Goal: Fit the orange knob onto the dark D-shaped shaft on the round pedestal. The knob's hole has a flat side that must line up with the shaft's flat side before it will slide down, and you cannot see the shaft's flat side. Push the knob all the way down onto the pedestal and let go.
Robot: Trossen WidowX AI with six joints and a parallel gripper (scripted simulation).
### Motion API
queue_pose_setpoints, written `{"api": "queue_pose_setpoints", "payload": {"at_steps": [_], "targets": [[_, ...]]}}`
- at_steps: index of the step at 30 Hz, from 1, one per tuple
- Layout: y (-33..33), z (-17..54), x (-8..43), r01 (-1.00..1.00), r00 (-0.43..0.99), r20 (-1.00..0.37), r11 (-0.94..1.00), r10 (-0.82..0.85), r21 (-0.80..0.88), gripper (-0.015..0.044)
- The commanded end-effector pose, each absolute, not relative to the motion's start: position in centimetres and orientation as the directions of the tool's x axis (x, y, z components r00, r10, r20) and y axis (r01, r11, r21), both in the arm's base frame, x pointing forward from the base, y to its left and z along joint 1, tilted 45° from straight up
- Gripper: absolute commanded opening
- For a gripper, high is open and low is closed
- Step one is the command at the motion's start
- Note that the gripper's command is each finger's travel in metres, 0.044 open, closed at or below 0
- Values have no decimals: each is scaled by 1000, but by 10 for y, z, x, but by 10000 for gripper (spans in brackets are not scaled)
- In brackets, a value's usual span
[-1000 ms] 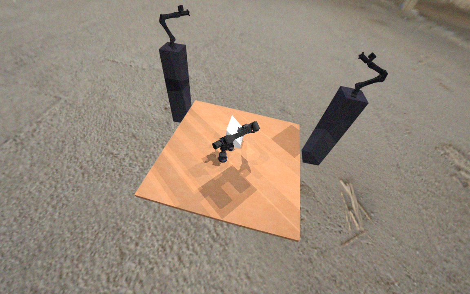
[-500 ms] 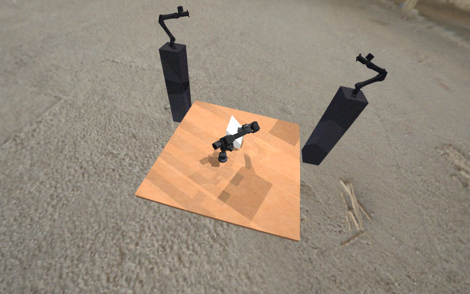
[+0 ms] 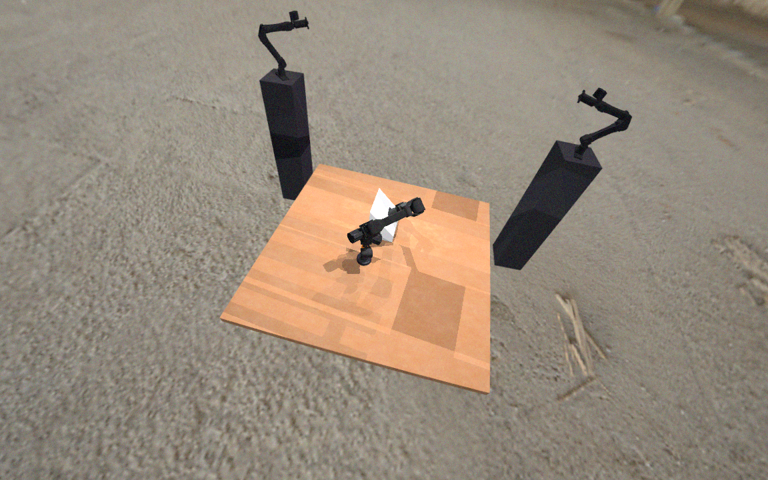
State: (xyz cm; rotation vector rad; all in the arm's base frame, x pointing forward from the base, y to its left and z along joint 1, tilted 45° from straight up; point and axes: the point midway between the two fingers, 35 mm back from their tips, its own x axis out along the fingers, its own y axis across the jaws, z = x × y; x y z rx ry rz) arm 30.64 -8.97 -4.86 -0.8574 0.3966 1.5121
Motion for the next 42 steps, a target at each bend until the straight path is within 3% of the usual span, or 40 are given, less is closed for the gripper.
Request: {"api": "queue_pose_setpoints", "payload": {"at_steps": [1, 42], "targets": [[-88, -46, 304, -943, 70, -714, -188, 697, -275, 0], [-89, -52, 308, -943, 70, -714, -188, 697, -276, 0]]}}
